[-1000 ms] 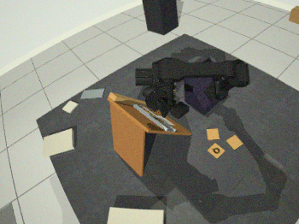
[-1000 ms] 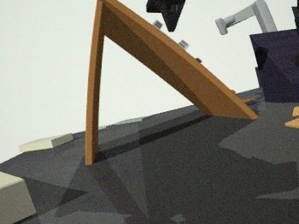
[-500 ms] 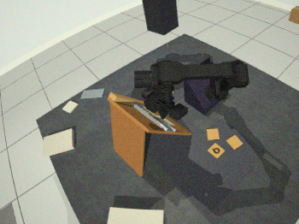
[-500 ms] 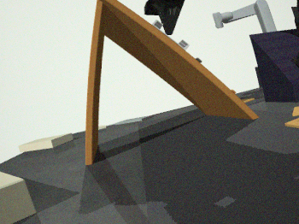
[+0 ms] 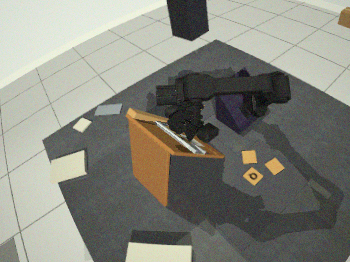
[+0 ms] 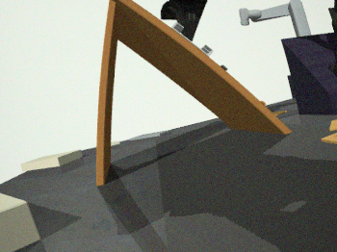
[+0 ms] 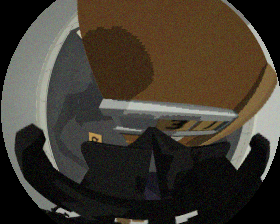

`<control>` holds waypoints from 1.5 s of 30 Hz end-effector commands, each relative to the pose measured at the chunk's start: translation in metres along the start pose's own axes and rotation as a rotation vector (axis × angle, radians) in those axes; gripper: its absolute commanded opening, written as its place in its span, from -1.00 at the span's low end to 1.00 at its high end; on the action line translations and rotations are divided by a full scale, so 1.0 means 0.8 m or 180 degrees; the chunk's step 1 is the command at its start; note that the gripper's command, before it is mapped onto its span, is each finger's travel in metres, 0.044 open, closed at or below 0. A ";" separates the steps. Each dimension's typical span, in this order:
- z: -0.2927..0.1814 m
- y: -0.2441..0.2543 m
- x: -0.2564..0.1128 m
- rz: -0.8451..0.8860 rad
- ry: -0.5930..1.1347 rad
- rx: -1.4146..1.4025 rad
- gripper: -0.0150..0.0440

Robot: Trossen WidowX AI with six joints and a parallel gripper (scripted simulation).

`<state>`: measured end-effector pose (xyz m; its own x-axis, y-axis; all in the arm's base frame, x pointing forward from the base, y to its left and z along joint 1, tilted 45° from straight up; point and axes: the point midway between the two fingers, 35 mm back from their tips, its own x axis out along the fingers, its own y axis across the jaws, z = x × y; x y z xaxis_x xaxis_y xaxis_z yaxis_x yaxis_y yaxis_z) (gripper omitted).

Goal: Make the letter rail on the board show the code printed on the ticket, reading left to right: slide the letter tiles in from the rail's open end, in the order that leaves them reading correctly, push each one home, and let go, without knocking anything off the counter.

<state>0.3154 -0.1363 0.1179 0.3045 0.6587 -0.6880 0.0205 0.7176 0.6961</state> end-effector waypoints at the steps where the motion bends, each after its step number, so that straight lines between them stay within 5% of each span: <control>1: 0.001 -0.001 0.004 0.0017 0.0007 0.0018 -0.49; 45: 0.006 -0.011 0.011 0.0016 0.0006 0.0017 -0.49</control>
<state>0.3223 -0.1371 0.1100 0.3061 0.6608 -0.6853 0.0244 0.7142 0.6996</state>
